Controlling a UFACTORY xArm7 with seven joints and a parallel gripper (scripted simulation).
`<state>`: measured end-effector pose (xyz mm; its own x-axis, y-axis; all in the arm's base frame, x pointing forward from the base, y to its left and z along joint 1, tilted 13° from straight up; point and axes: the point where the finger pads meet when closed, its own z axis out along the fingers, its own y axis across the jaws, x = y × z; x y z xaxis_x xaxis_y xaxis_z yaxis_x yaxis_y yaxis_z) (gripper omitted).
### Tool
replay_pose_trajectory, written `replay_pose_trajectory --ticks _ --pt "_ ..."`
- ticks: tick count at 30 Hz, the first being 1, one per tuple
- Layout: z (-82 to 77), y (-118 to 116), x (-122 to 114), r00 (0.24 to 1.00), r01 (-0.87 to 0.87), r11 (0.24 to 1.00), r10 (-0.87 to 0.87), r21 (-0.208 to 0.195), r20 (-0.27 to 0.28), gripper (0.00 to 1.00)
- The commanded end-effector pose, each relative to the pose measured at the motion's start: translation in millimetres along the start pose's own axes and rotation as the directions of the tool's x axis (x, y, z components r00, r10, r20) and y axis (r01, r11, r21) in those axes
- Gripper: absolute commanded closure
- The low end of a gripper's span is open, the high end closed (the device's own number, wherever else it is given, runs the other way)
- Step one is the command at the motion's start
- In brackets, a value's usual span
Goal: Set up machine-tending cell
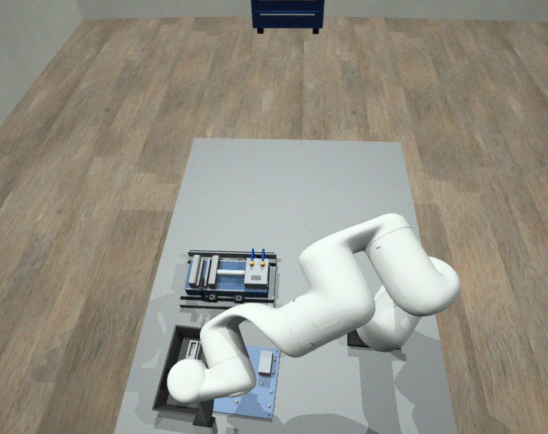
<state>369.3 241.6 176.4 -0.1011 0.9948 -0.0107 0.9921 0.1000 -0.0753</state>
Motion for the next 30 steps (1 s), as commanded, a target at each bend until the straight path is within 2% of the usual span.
replay_pose_trajectory --ticks 1,9,19,30 --pt "-2.1 2.1 -0.4 0.998 -0.004 1.000 0.005 -0.006 0.056 1.00" --pt "-6.0 8.3 -2.7 0.990 -0.016 0.999 0.021 -0.039 0.137 1.00" --pt "-9.2 13.3 -4.0 0.984 -0.023 0.998 0.035 -0.066 0.176 1.00" --pt "-9.8 14.3 -4.2 0.982 -0.025 0.997 0.038 -0.072 0.183 1.00"
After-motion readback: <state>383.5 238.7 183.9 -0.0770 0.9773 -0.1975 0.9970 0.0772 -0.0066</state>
